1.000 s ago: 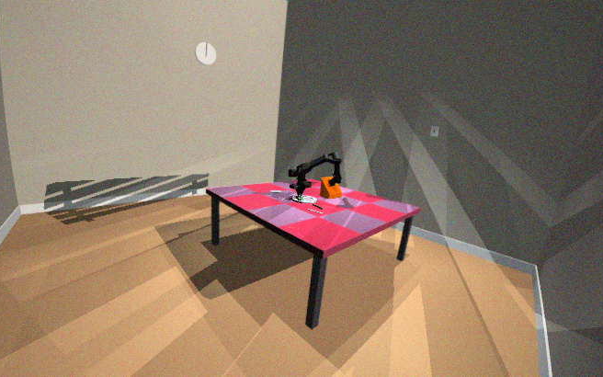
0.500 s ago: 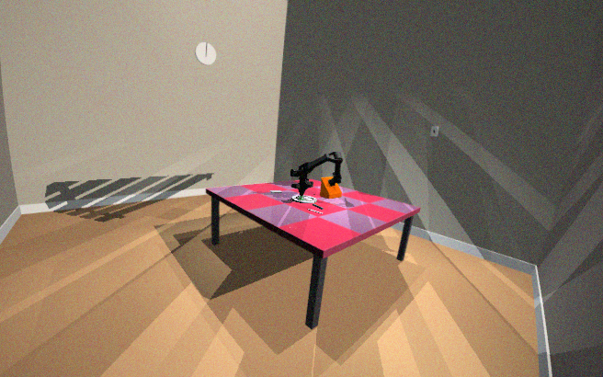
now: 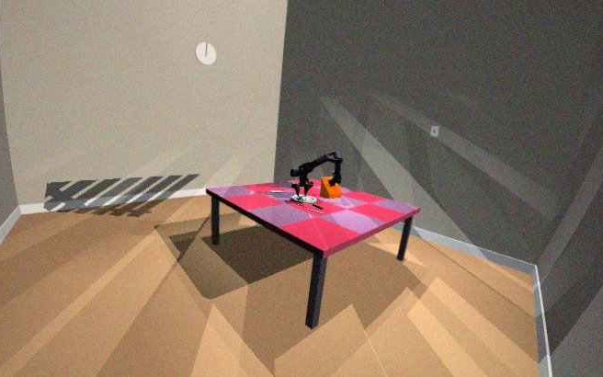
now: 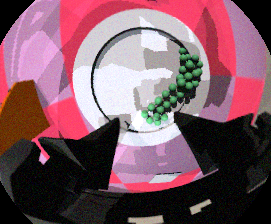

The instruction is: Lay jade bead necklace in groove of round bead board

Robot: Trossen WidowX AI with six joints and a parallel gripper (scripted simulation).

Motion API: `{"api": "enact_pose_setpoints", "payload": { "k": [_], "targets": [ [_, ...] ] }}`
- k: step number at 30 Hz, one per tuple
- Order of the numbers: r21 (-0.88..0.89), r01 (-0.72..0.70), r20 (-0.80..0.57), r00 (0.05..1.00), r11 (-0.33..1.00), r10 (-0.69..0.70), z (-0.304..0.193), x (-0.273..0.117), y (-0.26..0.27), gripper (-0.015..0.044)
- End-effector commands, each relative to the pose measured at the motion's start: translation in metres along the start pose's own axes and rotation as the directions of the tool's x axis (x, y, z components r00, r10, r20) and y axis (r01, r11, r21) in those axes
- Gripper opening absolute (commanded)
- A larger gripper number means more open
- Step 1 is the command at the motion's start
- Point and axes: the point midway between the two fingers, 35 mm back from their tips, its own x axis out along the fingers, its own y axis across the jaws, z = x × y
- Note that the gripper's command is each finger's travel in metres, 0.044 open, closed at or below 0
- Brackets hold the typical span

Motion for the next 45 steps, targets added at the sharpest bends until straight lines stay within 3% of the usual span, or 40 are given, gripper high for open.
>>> {"api": "enact_pose_setpoints", "payload": {
  "k": [1,33,34,37,40,45],
  "targets": [
    [0.000,-0.001,-0.001,1.000,1.000,0.001,0.000,0.000,0.000,0.0440],
    [-0.001,-0.002,-0.003,1.000,1.000,0.002,0.000,-0.001,0.000,0.0440],
    [0.016,-0.002,-0.003,1.000,1.000,0.002,0.000,-0.001,-0.001,0.0414],
    [0.242,-0.001,-0.003,1.000,0.970,0.002,0.004,-0.008,-0.010,0.0335],
    [0.515,0.000,-0.003,1.000,0.857,0.001,0.010,-0.018,-0.021,0.0256],
    [0.824,0.002,-0.003,1.000,0.566,0.001,0.019,-0.033,-0.035,0.0250]
  ]
}}
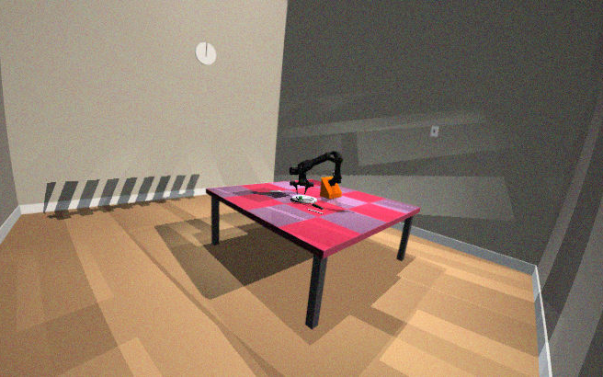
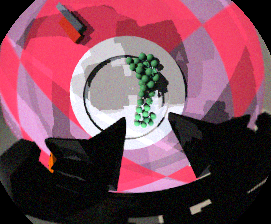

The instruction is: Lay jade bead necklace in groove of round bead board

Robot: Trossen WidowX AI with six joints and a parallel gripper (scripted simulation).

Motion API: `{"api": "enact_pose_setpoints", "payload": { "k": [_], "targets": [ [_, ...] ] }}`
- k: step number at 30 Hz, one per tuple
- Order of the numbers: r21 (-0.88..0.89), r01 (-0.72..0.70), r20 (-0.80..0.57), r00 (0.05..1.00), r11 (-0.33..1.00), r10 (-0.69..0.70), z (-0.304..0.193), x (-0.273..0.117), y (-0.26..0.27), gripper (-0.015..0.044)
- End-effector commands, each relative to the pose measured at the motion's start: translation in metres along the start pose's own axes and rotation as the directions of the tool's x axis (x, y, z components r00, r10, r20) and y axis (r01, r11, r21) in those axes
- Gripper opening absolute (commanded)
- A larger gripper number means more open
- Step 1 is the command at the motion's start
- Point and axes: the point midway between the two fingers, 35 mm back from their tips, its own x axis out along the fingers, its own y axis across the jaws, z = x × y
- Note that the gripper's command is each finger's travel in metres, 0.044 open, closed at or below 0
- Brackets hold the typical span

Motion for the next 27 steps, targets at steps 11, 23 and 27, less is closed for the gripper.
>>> {"api": "enact_pose_setpoints", "payload": {
  "k": [11,23,27],
  "targets": [
    [0.347,0.007,0.000,1.000,0.938,-0.008,0.015,-0.010,-0.007,0.0250],
    [0.341,0.013,0.001,1.000,0.940,-0.014,0.016,0.001,-0.009,0.0250],
    [0.342,0.011,0.001,1.000,0.939,-0.012,0.016,0.007,-0.009,0.0250]
  ]
}}
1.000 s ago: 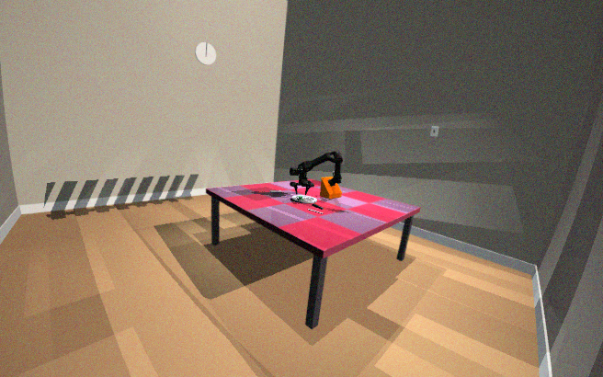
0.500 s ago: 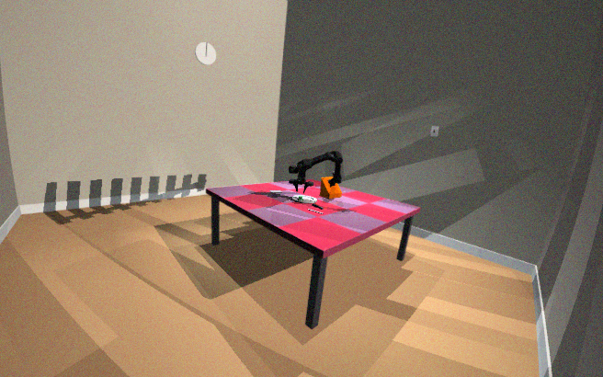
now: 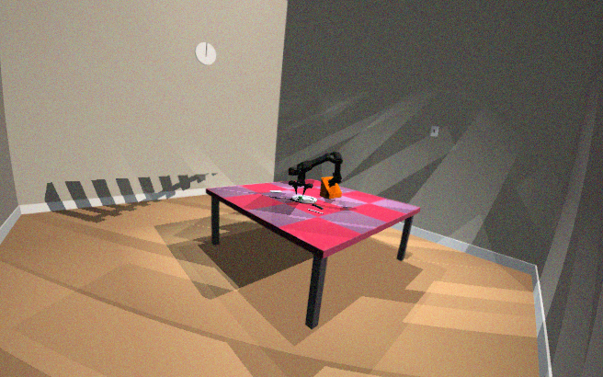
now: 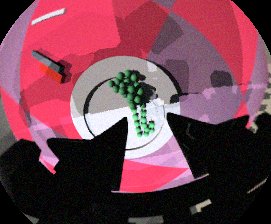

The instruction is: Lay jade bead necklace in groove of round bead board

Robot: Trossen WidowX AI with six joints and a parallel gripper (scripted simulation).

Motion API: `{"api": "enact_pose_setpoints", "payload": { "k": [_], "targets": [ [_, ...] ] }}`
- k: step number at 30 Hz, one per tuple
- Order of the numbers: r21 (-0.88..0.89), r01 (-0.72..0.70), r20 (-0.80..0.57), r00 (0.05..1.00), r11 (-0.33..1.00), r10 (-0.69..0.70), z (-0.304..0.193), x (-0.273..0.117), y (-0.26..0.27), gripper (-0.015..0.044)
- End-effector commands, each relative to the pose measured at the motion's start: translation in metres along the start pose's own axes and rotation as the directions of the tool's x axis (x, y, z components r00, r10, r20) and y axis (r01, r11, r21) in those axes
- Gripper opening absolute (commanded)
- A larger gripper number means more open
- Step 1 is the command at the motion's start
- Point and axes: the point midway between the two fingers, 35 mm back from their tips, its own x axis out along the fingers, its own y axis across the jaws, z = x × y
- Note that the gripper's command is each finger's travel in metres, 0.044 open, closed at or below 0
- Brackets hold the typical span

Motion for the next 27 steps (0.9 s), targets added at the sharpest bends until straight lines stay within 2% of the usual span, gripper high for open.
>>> {"api": "enact_pose_setpoints", "payload": {
  "k": [1,14,23,27],
  "targets": [
    [0.007,-0.007,0.000,1.000,1.000,0.007,-0.001,0.007,0.001,0.0250],
    [0.011,-0.012,-0.001,1.000,1.000,0.012,-0.002,0.024,0.003,0.0250],
    [0.005,-0.008,-0.004,1.000,1.000,0.008,-0.001,0.022,0.002,0.0014],
    [0.005,-0.008,-0.004,1.000,1.000,0.008,-0.001,0.022,0.002,0.0000]
  ]
}}
